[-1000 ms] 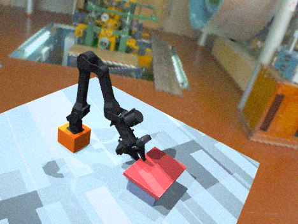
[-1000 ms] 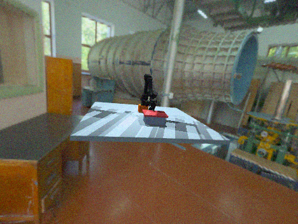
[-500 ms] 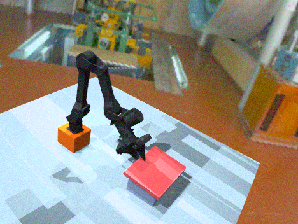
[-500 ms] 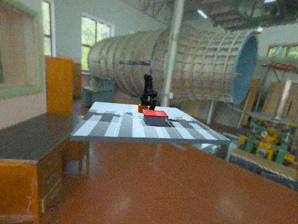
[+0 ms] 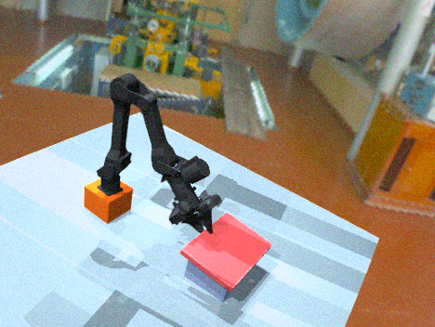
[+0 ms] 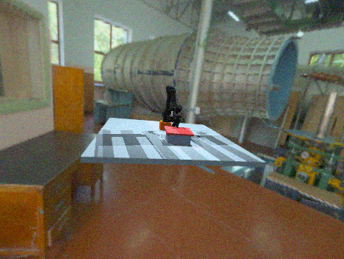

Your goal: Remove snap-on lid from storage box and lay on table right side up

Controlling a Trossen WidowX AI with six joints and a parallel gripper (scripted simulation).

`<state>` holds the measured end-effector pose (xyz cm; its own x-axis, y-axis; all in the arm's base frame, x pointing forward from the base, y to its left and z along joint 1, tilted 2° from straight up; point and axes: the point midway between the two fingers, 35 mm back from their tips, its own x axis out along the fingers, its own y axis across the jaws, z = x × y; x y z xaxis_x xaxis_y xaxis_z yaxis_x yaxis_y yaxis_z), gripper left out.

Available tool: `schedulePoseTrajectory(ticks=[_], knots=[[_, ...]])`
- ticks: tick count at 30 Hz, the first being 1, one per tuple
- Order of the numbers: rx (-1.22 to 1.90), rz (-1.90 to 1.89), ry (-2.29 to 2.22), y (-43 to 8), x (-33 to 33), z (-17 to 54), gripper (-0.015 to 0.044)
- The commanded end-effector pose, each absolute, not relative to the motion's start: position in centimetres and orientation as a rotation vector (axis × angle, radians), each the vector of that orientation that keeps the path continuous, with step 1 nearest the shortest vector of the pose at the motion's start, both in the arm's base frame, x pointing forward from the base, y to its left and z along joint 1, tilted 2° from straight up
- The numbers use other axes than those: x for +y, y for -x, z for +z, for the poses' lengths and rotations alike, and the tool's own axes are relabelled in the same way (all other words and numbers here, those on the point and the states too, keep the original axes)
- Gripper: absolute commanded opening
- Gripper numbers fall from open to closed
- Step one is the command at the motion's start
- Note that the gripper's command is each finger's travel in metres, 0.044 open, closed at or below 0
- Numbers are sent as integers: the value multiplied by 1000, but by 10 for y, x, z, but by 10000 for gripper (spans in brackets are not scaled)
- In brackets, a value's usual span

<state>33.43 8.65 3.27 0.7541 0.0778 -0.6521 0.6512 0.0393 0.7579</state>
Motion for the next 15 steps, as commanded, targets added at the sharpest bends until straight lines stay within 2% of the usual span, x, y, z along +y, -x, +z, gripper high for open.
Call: schedulePoseTrajectory(ticks=[1,15], knots=[[626,-487,-1487,-334,87,34,0],[625,-486,-1487,-335,87,33,0]])
